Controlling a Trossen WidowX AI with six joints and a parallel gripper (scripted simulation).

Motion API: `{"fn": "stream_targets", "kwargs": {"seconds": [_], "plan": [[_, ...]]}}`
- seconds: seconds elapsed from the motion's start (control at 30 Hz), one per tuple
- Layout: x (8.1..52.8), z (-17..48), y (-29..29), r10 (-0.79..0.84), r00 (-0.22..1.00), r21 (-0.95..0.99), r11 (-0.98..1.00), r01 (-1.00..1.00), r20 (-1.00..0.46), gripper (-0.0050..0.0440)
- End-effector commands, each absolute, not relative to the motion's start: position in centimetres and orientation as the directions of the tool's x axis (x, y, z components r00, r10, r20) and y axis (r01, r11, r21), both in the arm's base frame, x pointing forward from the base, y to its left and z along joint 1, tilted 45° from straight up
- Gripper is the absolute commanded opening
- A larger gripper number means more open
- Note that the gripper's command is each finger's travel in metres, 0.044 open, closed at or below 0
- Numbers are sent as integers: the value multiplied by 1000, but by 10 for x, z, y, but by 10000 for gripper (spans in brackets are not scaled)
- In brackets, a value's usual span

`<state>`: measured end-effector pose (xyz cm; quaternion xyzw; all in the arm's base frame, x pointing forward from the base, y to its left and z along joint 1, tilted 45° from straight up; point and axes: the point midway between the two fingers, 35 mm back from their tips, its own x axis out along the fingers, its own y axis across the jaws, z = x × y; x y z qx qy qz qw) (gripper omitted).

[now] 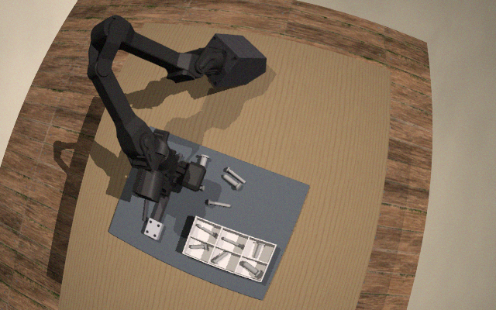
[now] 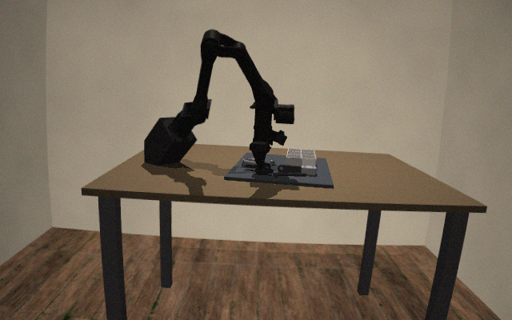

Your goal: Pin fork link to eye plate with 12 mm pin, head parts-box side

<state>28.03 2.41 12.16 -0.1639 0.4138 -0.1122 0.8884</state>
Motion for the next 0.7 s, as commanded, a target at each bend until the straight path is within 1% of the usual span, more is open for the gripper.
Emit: {"fn": "stream_targets", "kwargs": {"seconds": [0.0, 0.67], "plan": [[280, 120, 26, -329, 631, -377, 924, 62, -702, 124], [281, 118, 28, -319, 629, -364, 929, 60, -709, 124]]}}
